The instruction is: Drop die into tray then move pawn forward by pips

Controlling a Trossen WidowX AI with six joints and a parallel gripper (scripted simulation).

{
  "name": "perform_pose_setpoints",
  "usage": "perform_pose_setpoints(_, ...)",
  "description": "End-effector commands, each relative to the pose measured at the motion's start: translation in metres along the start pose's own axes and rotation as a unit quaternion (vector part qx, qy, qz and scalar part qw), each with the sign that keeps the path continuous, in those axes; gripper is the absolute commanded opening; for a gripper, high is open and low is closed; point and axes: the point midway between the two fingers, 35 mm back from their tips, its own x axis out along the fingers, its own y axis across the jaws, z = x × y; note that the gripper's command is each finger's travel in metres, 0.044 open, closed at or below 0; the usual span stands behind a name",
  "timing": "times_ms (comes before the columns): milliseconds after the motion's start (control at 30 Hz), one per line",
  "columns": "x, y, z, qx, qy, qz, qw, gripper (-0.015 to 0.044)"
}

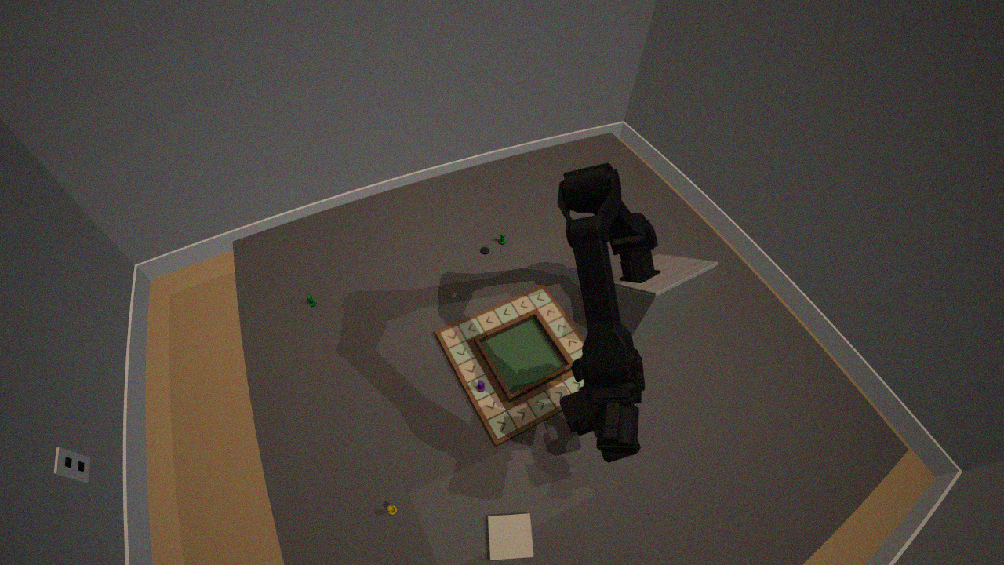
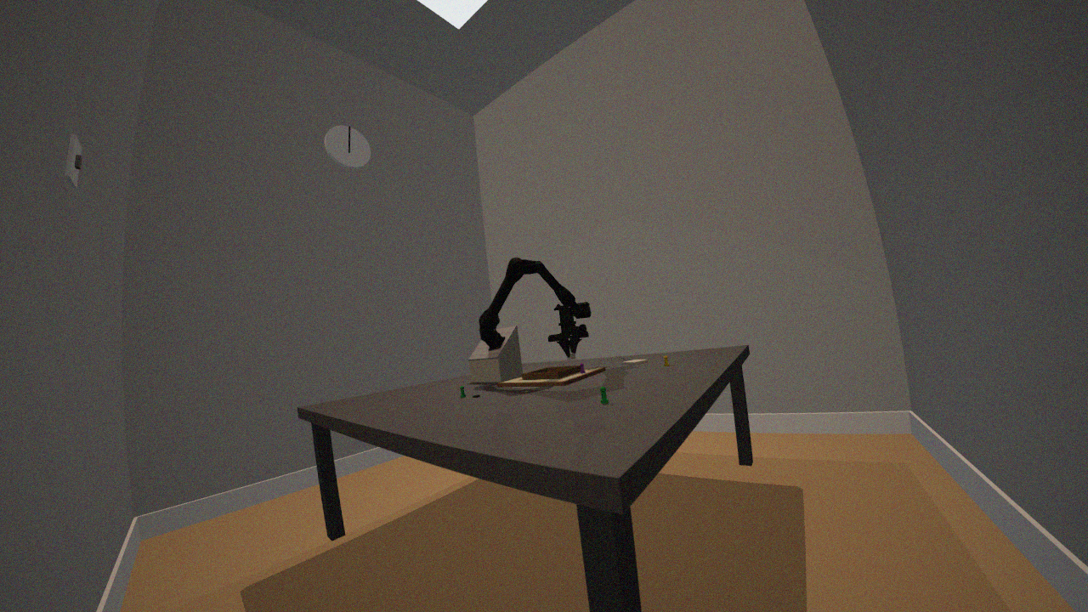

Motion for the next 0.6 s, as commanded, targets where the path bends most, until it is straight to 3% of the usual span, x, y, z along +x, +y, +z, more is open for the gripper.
perform_pose_setpoints(0, -0.042, 0.004, 0.0, 0.004, -0.001, 0.007, 1.0, 0.0)
perform_pose_setpoints(133, -0.073, 0.001, -0.003, 0.004, -0.001, 0.006, 1.0, 0.0)
perform_pose_setpoints(567, -0.073, -0.014, 0.011, -0.082, -0.001, 0.011, 0.997, 0.0)
